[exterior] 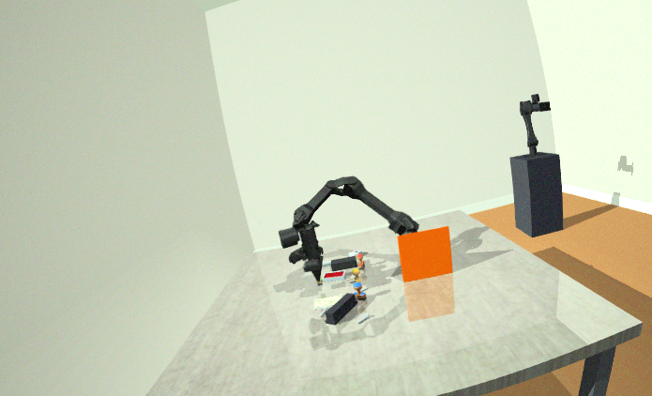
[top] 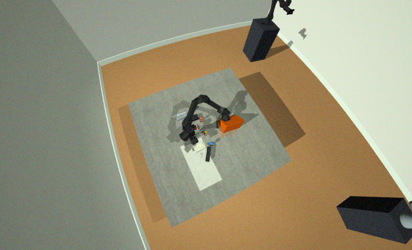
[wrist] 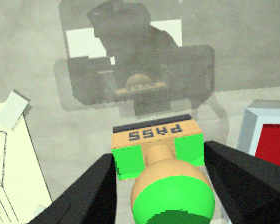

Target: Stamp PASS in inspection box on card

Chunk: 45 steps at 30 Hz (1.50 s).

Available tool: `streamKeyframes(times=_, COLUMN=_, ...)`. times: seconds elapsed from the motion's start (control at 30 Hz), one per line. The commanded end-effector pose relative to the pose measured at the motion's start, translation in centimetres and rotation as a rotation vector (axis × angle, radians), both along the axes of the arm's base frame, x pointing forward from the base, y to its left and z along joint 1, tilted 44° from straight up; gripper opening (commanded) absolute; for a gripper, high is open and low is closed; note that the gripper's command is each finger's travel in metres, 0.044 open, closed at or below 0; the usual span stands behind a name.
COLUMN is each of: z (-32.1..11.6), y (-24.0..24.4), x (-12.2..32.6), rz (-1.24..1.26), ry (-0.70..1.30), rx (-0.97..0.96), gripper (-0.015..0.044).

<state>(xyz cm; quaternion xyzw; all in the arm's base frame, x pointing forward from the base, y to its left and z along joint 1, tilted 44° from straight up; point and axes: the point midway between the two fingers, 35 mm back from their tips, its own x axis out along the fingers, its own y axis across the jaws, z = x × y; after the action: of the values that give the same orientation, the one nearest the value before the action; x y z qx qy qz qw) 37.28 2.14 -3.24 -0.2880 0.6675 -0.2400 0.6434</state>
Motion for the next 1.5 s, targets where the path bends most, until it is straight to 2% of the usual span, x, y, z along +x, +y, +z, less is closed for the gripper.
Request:
streamKeyframes(times=0.0, z=0.2, y=0.3, x=0.0, rz=-0.001, ry=-0.003, rx=0.003, gripper=0.0)
streamKeyframes(times=1.47, z=1.8, y=1.8, x=0.0, rz=-0.001, ry=-0.002, rx=0.004, gripper=0.0)
